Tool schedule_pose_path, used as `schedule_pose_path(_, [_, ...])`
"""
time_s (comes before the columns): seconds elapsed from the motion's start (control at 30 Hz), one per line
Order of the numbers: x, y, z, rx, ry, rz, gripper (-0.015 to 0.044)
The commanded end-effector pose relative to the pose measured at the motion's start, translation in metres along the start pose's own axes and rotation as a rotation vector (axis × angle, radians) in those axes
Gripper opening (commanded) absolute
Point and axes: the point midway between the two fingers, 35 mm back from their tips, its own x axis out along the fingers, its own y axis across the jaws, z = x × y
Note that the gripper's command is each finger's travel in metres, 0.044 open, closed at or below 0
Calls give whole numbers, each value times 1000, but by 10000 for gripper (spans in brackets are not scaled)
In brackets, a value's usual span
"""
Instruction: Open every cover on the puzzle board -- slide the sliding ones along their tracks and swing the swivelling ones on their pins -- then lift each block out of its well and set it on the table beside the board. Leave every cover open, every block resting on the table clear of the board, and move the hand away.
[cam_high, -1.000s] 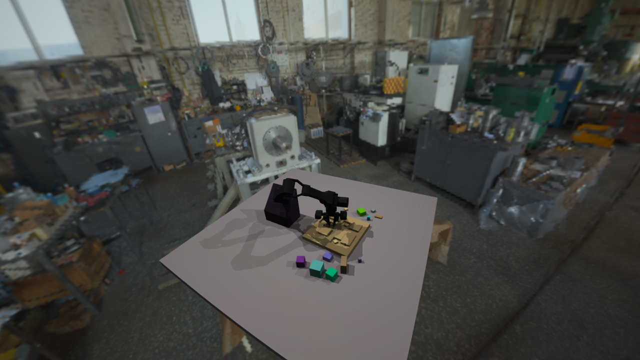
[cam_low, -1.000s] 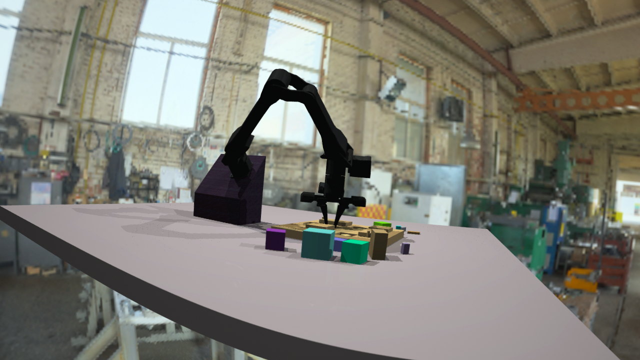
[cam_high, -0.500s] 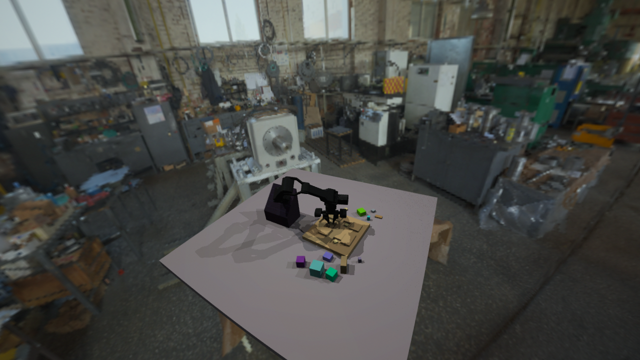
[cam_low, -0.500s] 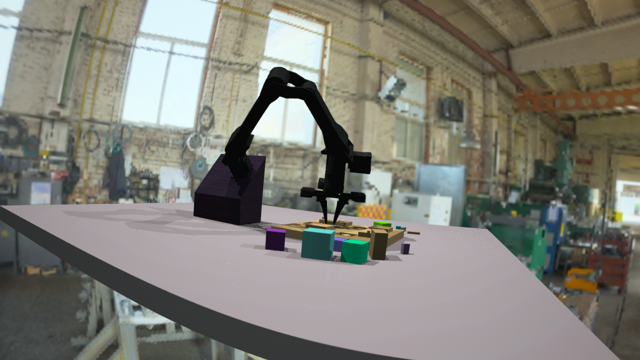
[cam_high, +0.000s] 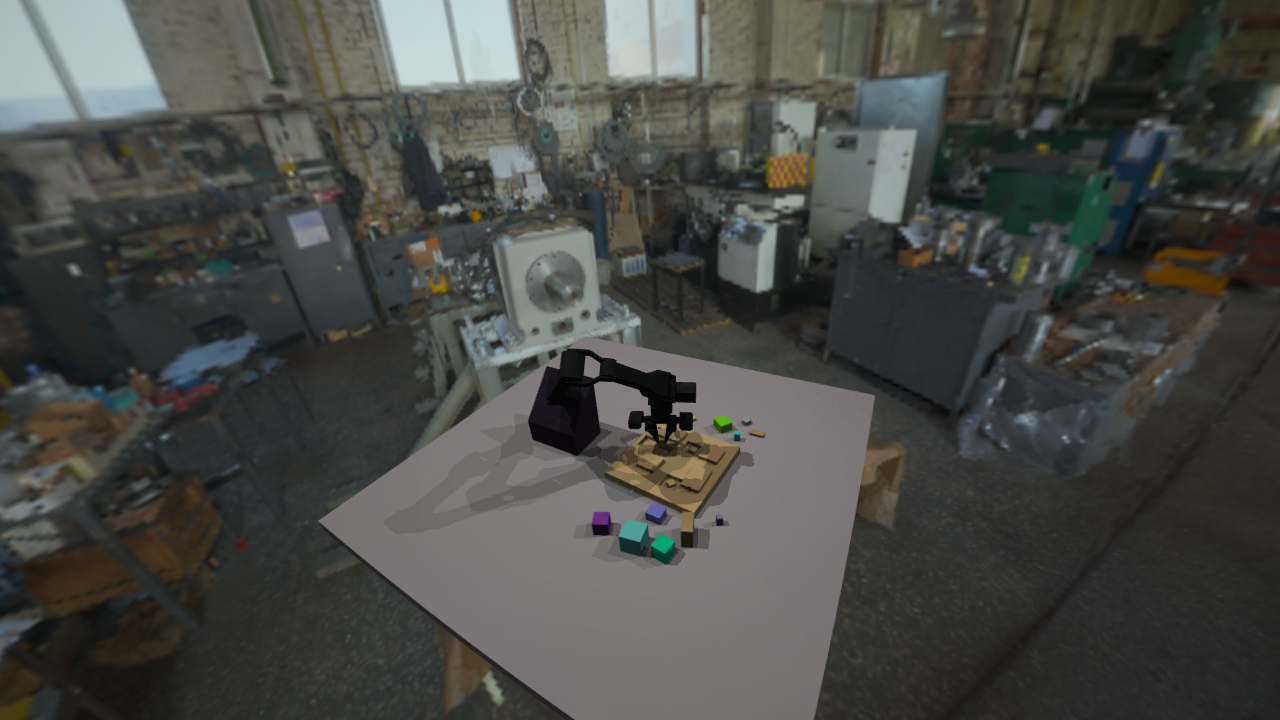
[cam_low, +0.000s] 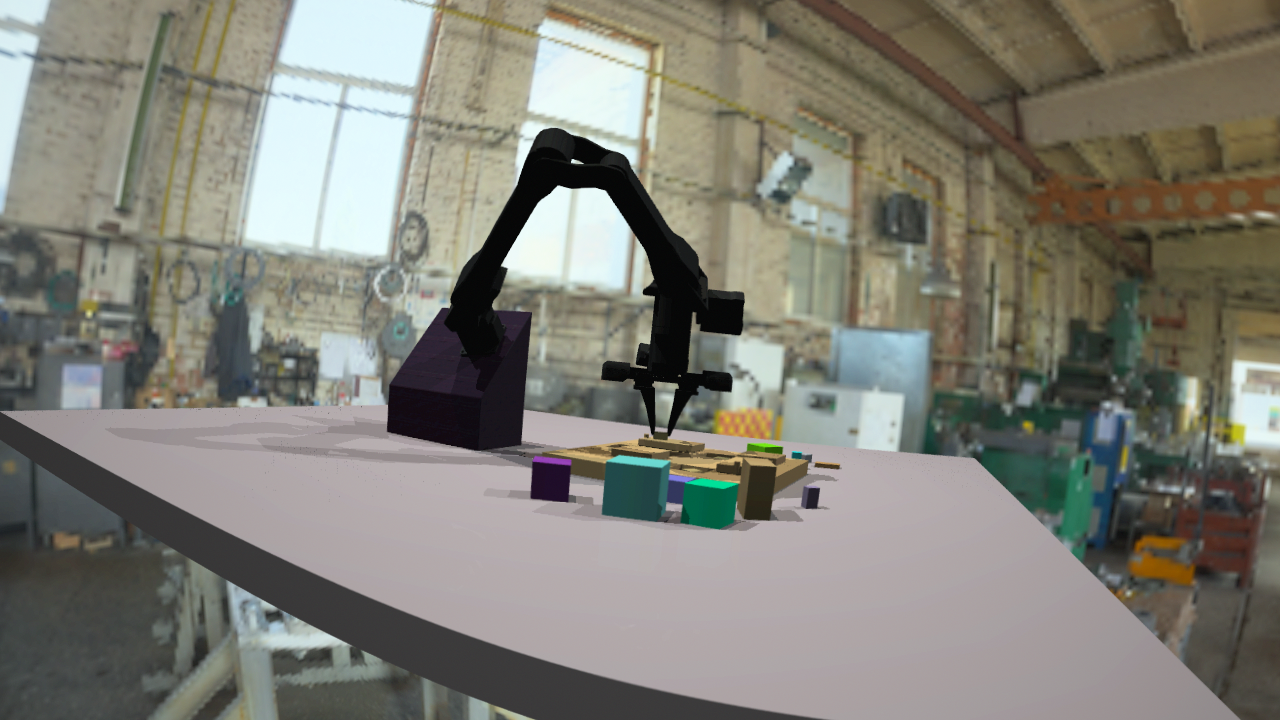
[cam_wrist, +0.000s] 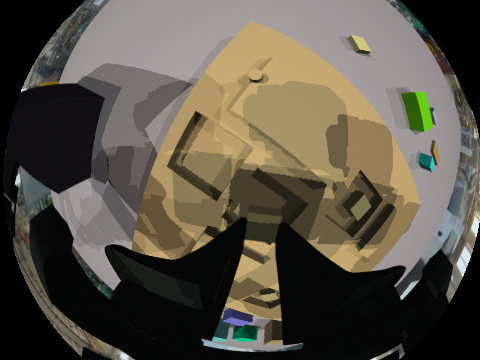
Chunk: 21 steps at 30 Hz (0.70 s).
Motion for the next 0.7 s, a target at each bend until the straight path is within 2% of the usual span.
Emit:
schedule_pose_path(0.0, [-9, -3, -2, 12, -3, -11, 80])
schedule_pose_path(0.67, [-49, -3, -1, 11, -5, -12, 80])
